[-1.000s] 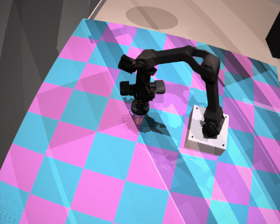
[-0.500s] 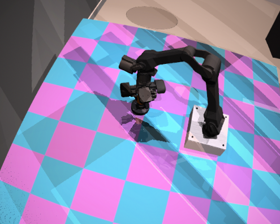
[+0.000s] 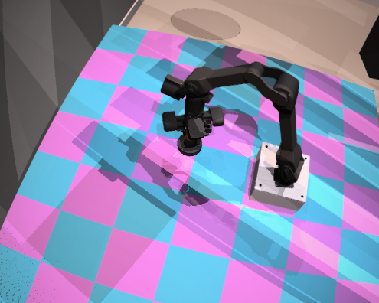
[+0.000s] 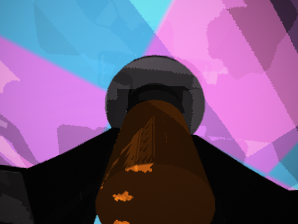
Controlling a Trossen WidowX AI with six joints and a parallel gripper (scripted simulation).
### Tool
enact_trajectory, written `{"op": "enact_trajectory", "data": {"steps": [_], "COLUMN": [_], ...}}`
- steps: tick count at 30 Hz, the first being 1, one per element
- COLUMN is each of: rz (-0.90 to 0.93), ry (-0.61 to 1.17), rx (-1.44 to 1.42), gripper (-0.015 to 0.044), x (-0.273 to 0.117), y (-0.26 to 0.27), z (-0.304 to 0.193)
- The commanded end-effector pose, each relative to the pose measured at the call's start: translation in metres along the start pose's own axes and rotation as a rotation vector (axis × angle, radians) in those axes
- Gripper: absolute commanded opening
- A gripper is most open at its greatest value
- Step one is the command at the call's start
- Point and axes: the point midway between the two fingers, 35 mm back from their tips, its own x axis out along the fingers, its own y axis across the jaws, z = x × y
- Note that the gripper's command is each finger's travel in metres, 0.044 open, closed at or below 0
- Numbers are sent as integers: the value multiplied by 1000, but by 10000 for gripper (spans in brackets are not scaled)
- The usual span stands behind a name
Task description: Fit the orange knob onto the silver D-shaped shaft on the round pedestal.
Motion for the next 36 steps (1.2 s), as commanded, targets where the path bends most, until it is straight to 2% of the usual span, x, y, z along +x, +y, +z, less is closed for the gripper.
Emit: {"op": "enact_trajectory", "data": {"steps": [1, 10, 32, 36], "rz": [0, 0, 0, 1], "ry": [6, 6, 6, 6], "rx": [-5, -215, -215, -301], "gripper": [0, 0, 0, 0], "x": [-4, -6, -4, -5], "y": [-1, -3, -3, -3], "z": [-2, -3, -3, -3]}}
